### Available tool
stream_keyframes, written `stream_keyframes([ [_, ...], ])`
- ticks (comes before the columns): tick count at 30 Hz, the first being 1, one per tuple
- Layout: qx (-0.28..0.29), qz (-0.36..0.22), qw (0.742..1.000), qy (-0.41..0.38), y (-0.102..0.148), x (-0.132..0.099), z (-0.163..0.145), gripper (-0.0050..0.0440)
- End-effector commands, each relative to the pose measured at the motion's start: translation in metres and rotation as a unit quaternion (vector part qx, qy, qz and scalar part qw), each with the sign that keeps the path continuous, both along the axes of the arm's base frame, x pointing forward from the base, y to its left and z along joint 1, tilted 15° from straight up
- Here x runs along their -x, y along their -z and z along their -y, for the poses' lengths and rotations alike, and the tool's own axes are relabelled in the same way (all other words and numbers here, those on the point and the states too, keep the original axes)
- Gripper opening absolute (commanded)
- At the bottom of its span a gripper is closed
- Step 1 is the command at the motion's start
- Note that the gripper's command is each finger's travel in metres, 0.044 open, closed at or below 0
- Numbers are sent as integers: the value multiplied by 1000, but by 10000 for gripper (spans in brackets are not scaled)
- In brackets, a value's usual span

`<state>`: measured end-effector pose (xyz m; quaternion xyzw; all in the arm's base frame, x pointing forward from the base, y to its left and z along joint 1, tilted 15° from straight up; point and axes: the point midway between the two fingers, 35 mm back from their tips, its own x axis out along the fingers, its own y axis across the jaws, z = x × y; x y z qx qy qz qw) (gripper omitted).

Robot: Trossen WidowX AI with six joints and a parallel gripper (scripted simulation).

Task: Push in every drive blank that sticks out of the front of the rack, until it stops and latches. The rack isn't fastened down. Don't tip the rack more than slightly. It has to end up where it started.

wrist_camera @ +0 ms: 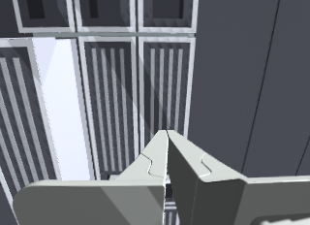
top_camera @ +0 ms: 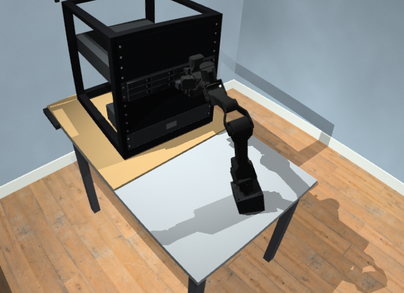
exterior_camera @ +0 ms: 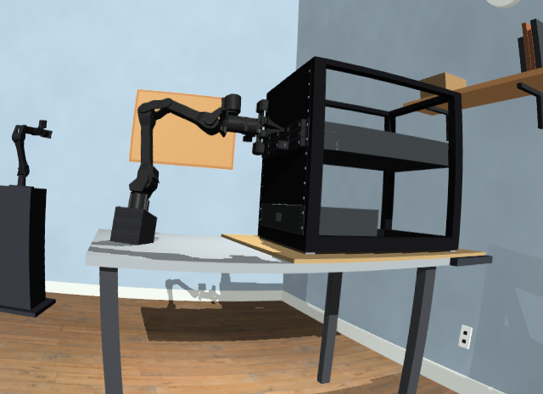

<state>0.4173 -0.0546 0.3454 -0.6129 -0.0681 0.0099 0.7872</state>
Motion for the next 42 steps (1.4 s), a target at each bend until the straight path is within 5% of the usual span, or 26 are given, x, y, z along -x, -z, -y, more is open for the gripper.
stream_keyframes([
  [1, 4, 12, 1000, -1, -11, -2, -2, -50],
  [8, 4, 12, 1000, -1, -9, 9, 0, -50],
  [18, 4, 12, 1000, -1, -4, 55, 4, -50],
  [42, 4, 12, 1000, -1, 36, 61, -1, -50],
])
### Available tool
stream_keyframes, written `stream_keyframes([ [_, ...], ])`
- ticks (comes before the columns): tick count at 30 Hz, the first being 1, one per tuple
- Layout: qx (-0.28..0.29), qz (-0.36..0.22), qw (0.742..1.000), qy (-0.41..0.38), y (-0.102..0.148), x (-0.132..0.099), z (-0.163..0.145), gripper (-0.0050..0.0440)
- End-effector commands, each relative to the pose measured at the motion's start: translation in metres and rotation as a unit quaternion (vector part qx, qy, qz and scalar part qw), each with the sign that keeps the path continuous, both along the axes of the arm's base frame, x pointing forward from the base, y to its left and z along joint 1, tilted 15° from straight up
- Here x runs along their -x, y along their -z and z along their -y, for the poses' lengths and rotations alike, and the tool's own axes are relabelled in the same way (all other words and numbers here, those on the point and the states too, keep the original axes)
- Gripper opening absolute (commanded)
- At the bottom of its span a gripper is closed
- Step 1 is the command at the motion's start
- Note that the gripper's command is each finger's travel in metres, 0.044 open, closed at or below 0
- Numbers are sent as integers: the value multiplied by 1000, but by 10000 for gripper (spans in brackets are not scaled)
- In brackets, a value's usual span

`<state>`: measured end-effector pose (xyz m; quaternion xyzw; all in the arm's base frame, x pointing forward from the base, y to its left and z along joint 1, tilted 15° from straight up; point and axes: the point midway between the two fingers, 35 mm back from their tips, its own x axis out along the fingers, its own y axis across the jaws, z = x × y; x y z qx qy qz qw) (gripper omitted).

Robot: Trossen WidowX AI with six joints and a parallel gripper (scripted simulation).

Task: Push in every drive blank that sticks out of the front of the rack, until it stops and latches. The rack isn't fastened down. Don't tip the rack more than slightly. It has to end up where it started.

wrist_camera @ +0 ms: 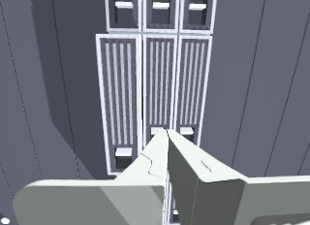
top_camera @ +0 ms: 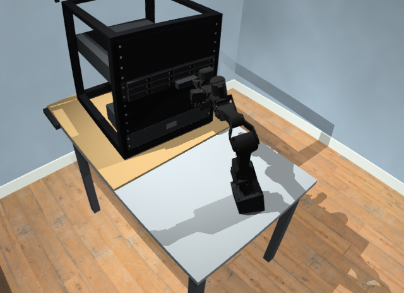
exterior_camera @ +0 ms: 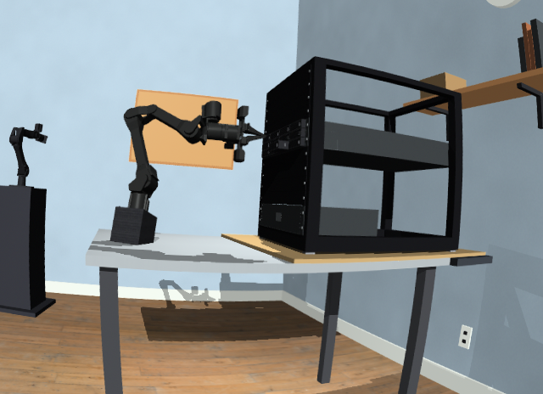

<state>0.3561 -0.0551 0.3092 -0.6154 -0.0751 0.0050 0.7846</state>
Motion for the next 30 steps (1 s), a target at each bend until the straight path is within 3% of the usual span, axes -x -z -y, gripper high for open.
stream_keyframes([
  [1, 1, 3, 1000, 0, -1, -3, -2, -50],
  [5, 1, 3, 1000, 0, -2, -13, -3, -50],
  [30, -18, 0, 1000, 0, -2, -10, -4, -50],
])
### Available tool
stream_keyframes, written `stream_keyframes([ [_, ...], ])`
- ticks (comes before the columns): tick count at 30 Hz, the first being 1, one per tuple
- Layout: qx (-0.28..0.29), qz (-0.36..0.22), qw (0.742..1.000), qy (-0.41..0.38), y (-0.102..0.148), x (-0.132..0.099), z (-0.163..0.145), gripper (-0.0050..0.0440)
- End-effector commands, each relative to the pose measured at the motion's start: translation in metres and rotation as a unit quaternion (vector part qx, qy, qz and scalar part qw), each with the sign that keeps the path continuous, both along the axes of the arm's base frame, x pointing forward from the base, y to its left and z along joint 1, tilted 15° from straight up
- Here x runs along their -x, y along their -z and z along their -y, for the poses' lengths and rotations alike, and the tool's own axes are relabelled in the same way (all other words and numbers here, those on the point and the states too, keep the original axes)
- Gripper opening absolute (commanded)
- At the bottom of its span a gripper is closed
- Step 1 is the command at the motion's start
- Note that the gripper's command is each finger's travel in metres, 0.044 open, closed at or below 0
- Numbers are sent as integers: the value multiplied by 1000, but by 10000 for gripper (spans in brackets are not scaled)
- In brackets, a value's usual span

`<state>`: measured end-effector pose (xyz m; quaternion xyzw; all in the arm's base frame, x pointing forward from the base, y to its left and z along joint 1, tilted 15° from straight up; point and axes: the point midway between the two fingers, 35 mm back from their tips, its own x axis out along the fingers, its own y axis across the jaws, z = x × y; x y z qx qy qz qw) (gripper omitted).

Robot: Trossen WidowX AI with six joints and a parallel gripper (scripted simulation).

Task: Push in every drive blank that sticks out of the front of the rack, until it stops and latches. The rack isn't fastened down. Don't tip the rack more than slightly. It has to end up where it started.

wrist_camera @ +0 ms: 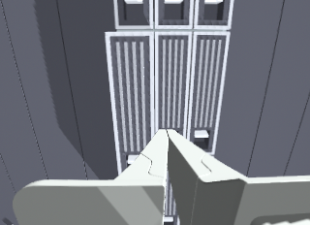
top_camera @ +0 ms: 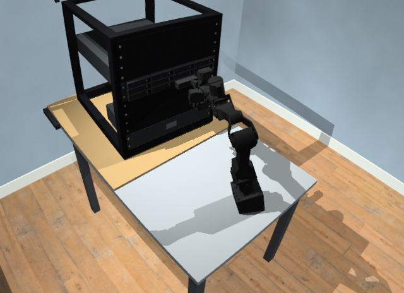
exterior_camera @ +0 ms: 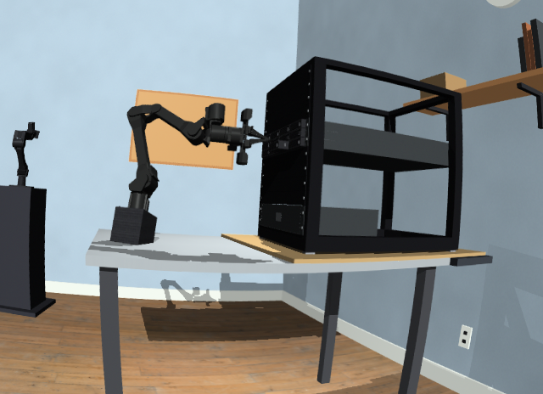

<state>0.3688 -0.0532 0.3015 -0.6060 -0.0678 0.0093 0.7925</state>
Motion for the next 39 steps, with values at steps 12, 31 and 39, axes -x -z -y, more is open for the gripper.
stream_keyframes([
  [12, -96, -3, 995, -3, -13, 7, -11, -50],
  [31, -377, -34, 926, -7, -19, 28, -36, -50],
  [39, -469, -41, 882, -7, -20, 37, -43, -50],
])
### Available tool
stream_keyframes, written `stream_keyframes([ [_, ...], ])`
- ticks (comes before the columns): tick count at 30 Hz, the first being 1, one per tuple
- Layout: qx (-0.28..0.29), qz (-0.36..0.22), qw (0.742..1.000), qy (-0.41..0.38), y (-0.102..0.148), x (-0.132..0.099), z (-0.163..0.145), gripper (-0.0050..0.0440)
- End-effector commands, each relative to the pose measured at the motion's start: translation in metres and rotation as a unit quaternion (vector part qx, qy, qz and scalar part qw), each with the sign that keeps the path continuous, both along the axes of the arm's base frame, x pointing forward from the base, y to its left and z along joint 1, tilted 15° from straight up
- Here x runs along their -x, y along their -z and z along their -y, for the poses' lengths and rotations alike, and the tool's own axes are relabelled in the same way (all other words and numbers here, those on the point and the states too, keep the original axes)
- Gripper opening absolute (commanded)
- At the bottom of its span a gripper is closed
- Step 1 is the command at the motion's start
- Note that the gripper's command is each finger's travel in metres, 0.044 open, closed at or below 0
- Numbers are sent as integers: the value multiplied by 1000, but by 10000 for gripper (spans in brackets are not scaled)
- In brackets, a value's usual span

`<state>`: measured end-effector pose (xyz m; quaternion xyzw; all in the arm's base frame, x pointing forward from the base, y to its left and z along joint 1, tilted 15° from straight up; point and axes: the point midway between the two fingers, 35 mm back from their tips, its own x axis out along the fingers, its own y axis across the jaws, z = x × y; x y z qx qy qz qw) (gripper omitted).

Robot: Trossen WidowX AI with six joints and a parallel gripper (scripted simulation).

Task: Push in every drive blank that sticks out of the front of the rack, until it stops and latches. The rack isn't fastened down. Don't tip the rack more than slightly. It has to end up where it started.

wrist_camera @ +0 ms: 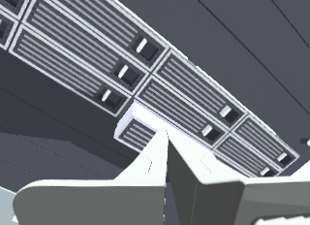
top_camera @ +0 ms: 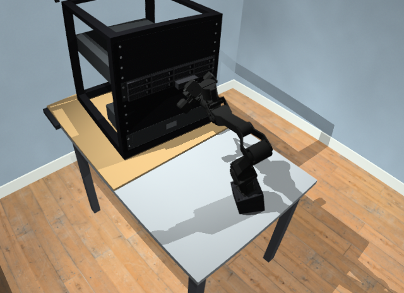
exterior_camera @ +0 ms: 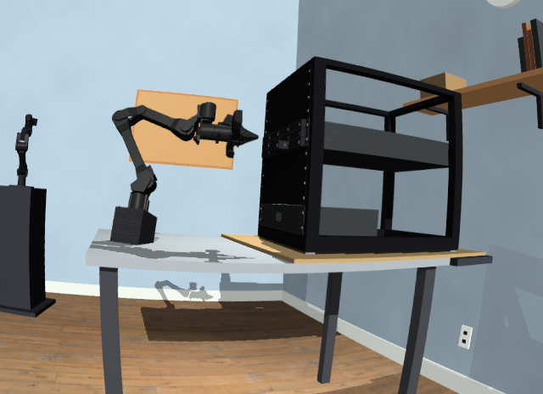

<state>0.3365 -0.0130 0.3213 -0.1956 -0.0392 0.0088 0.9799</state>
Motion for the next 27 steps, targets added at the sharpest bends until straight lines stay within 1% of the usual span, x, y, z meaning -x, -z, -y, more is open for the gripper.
stream_keyframes([
  [1, -50, -5, 999, 2, -1, 7, -4, -50],
  [7, -126, -10, 992, 3, -1, 14, -9, -50],
  [13, -174, -13, 985, 3, -2, 19, -12, -50],
  [21, -193, -15, 981, 4, -2, 21, -13, -50],
  [27, -196, -15, 981, 4, -2, 21, -13, -50],
])
